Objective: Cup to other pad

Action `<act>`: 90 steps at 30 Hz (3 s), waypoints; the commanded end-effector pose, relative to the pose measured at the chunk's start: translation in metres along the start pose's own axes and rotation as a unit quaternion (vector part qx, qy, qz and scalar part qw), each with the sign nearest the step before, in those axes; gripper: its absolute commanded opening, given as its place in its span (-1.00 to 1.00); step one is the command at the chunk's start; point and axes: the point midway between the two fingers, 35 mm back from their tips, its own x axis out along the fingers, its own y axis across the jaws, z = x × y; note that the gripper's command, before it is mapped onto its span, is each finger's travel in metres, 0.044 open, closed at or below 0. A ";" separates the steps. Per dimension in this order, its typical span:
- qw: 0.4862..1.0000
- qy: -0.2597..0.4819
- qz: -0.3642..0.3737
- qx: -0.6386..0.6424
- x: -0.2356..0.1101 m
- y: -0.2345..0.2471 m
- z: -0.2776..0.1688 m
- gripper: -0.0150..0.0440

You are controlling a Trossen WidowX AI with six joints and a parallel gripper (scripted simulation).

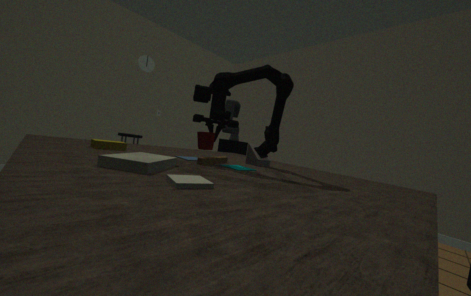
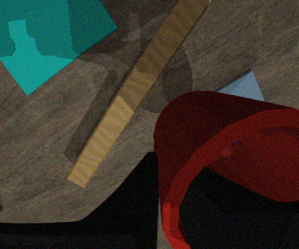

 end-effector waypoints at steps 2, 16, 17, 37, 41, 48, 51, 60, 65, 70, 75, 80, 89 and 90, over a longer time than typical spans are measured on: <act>1.000 -0.003 -0.003 0.001 -0.001 0.008 0.006 -0.49; 1.000 -0.003 -0.002 0.001 -0.002 0.029 0.023 -0.49; 1.000 -0.003 -0.002 0.001 -0.002 0.031 0.024 -0.49; 1.000 -0.004 -0.001 0.001 -0.003 0.063 0.048 -0.49; 1.000 -0.004 -0.001 0.002 -0.003 0.069 0.053 -0.49; 1.000 -0.004 -0.001 0.002 -0.004 0.080 0.061 -0.49; 1.000 -0.004 -0.001 0.002 -0.004 0.085 0.065 -0.49; 1.000 -0.004 0.000 0.002 -0.004 0.099 0.075 -0.49; 1.000 -0.004 0.000 0.002 -0.005 0.108 0.081 -0.49; 1.000 -0.004 0.000 0.002 -0.005 0.116 0.087 -0.49; 1.000 -0.004 0.000 0.002 -0.005 0.124 0.092 -0.49; 1.000 -0.005 0.000 0.002 -0.004 0.127 0.094 -0.49; 1.000 -0.004 0.000 0.002 0.006 0.127 0.094 -0.49; 1.000 -0.004 0.000 0.002 0.007 0.127 0.094 -0.49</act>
